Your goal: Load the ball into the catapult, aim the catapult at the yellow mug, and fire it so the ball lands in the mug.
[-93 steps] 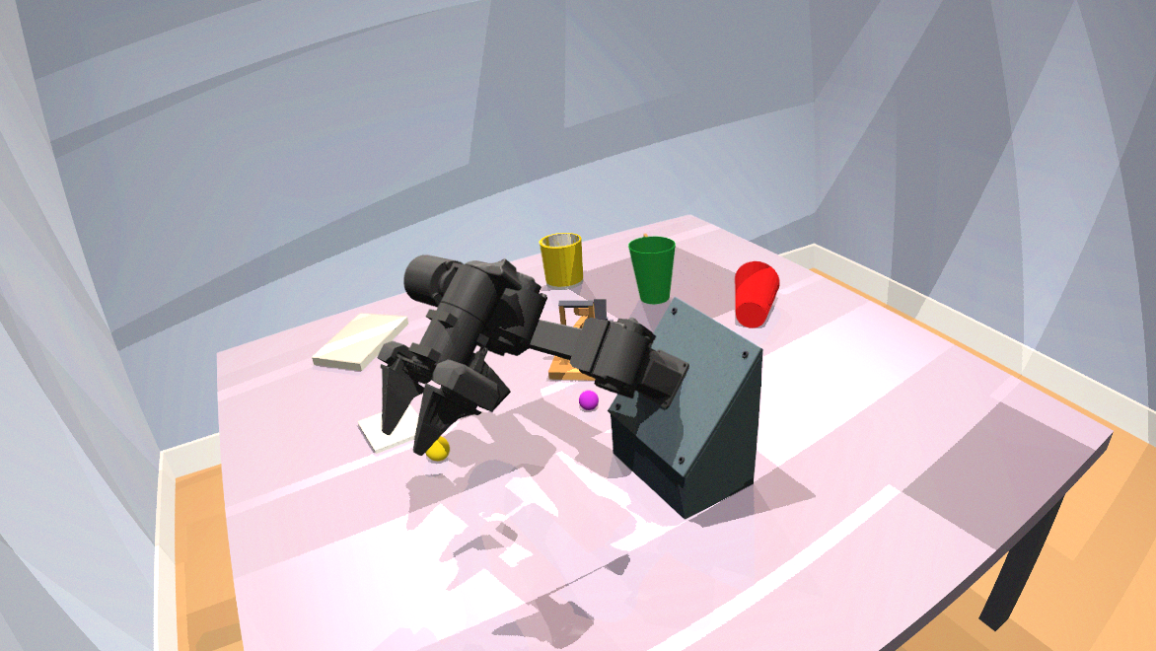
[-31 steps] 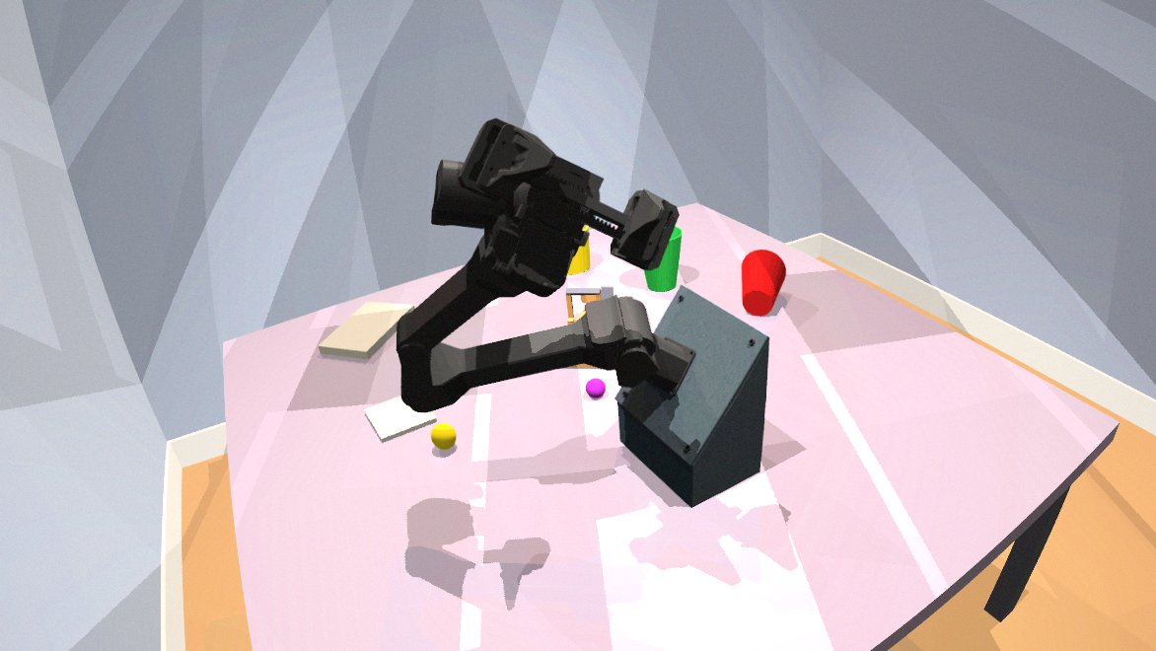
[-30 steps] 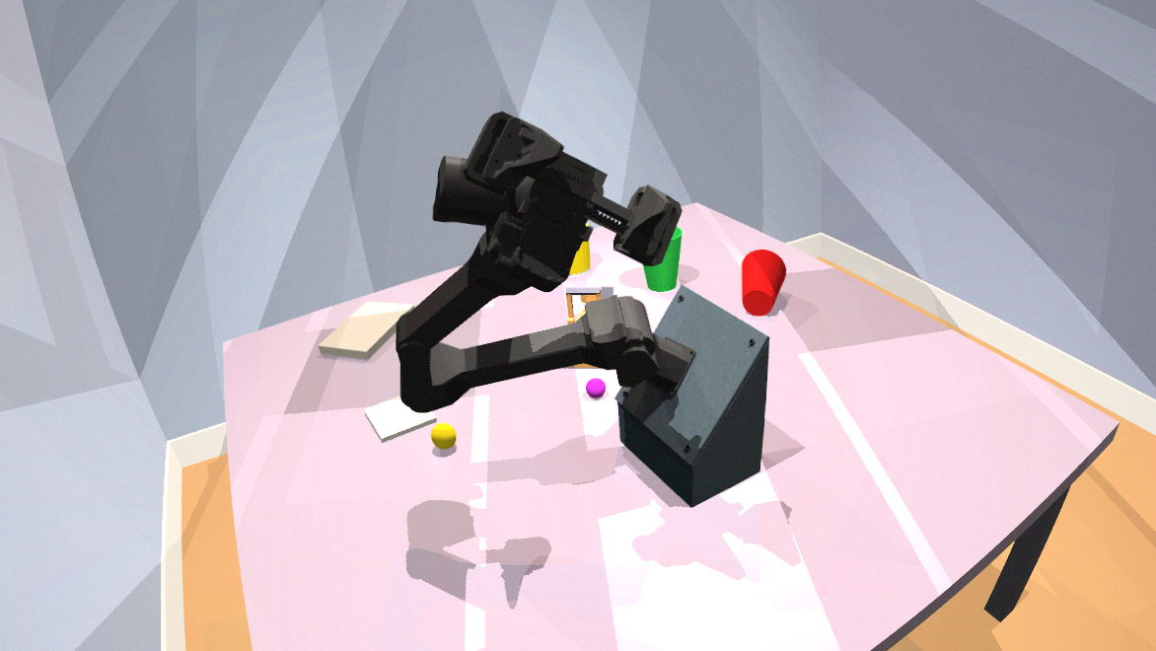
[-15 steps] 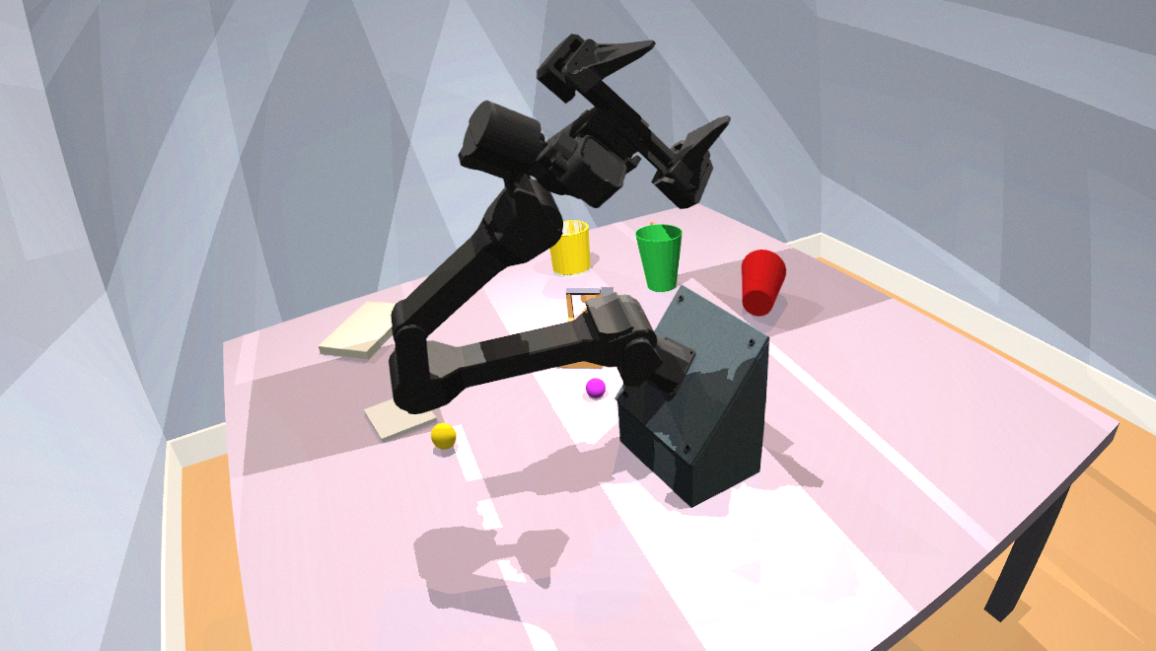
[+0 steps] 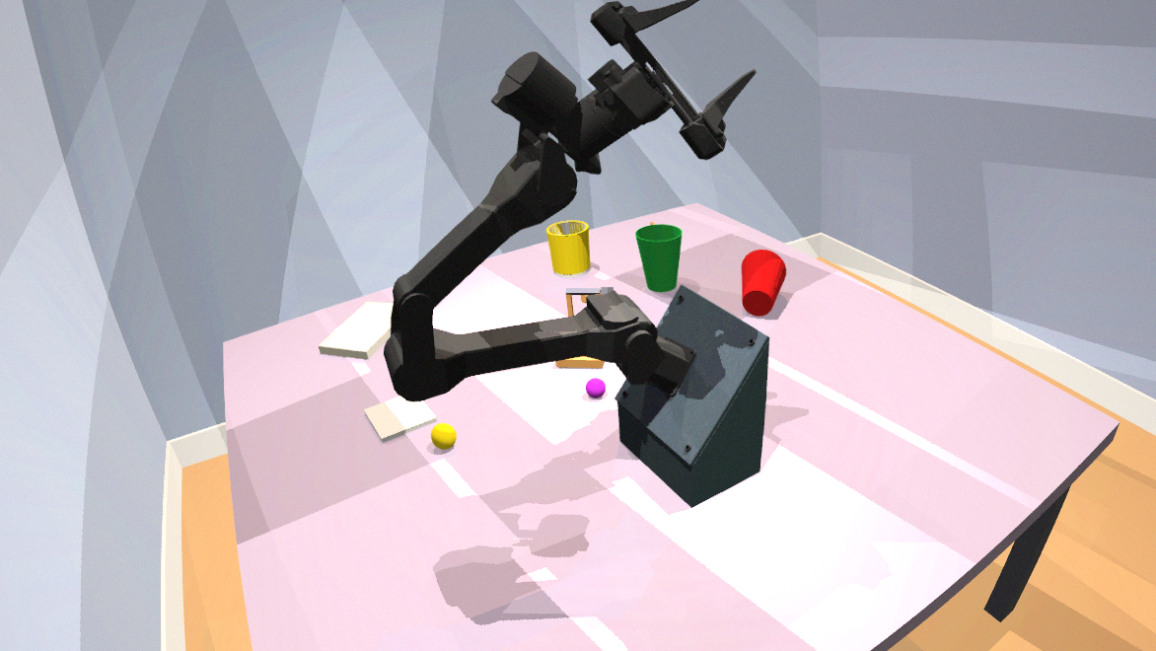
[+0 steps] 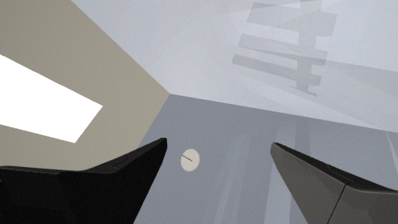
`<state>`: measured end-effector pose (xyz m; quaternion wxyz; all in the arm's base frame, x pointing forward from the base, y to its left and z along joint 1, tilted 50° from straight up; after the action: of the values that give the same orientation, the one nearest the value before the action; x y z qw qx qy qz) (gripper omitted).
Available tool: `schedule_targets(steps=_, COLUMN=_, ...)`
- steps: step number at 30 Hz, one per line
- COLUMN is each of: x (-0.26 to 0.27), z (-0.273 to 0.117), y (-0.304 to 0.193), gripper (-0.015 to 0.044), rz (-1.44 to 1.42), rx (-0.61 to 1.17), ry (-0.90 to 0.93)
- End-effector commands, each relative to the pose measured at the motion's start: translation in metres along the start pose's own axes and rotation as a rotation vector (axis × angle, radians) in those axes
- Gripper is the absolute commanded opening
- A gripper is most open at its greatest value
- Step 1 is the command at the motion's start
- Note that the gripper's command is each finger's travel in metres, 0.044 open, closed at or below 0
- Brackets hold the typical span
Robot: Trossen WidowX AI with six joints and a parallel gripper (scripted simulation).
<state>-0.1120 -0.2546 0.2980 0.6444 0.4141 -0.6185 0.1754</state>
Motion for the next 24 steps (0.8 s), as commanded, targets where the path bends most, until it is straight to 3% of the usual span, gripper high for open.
schedule_targets(steps=1, x=-0.002, z=0.004, y=-0.024, gripper=0.0440, rz=-0.076, rx=0.112, ry=-0.030)
schedule_targets(steps=24, x=-0.019, z=-0.017, y=-0.137, gripper=0.0440, rz=-0.399, rx=0.628, ry=-0.101)
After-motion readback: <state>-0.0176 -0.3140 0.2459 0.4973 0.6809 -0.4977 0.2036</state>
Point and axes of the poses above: the point midway between the two fingers, 35 mm back from their tips, its own z axis out along the fingers, its own x axis across the jaws, y = z × x, the point moved 6 cm from there along -z, back along the fingers, and after that the axes turned 14 degrees about z, right-handed, at the moved point
